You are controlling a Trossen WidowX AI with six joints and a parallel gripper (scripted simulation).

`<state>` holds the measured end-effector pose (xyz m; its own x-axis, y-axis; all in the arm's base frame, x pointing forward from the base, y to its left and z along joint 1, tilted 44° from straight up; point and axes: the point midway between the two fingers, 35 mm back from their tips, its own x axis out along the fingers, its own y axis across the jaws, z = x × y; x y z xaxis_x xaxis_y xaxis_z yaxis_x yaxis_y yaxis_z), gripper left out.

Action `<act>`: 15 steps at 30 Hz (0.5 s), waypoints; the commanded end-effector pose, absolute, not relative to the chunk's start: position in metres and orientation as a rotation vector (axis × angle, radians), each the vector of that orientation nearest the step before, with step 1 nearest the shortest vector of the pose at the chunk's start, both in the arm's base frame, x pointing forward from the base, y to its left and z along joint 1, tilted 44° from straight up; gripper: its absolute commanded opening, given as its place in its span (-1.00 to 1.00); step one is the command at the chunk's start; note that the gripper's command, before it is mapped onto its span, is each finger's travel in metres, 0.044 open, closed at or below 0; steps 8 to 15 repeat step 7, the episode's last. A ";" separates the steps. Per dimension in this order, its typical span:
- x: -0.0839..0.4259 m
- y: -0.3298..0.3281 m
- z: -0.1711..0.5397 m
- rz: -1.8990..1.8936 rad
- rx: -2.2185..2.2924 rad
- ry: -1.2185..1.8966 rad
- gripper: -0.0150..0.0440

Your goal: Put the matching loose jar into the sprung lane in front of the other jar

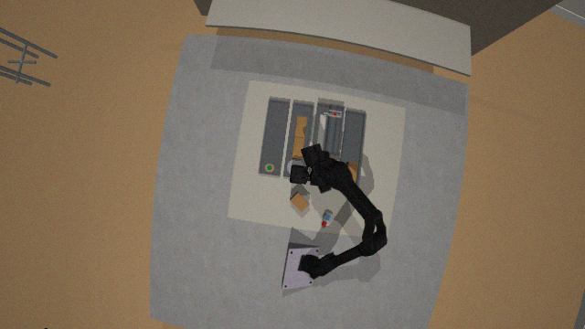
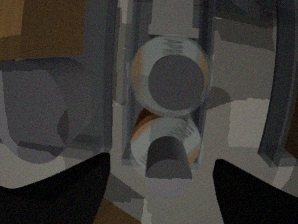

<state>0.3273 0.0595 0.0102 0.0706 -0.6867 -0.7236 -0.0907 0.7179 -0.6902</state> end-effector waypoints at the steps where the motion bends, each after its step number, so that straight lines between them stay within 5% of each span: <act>1: 0.316 0.061 0.013 -0.502 -0.671 1.448 0.46; 15: 0.296 0.060 0.013 -0.501 -0.672 1.450 0.46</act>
